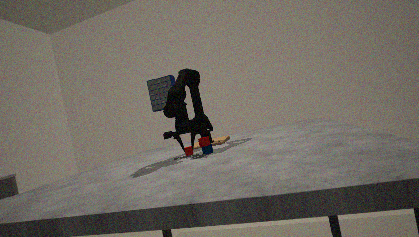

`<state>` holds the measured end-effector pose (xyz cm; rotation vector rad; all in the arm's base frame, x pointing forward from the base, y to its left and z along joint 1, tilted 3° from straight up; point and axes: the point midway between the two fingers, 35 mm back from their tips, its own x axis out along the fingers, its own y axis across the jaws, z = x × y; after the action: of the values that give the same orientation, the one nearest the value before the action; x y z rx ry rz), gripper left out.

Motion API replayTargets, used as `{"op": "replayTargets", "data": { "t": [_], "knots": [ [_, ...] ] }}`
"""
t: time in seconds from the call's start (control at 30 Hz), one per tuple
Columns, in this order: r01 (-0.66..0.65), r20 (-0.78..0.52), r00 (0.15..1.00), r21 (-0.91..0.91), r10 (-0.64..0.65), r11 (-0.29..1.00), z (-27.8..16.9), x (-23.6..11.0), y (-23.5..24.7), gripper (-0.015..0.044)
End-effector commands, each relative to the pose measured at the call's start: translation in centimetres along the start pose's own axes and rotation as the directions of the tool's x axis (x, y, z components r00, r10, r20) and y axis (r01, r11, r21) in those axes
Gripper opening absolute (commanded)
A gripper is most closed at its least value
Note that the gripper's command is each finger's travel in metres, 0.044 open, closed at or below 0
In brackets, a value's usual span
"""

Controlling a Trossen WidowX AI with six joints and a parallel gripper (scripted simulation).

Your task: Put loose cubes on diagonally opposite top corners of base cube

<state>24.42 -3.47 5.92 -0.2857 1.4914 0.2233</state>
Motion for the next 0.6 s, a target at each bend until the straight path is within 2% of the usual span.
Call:
{"op": "replayTargets", "data": {
  "t": [0.0, 0.57],
  "knots": [
    [-0.001, 0.007, 1.0, -0.006, 0.001, 1.0, 0.3, -0.9, -0.1, 0.0105],
    [-0.001, 0.007, 1.0, -0.006, 0.001, 1.0, 0.6, -6.2, -0.3, 0.0105]
  ]
}}
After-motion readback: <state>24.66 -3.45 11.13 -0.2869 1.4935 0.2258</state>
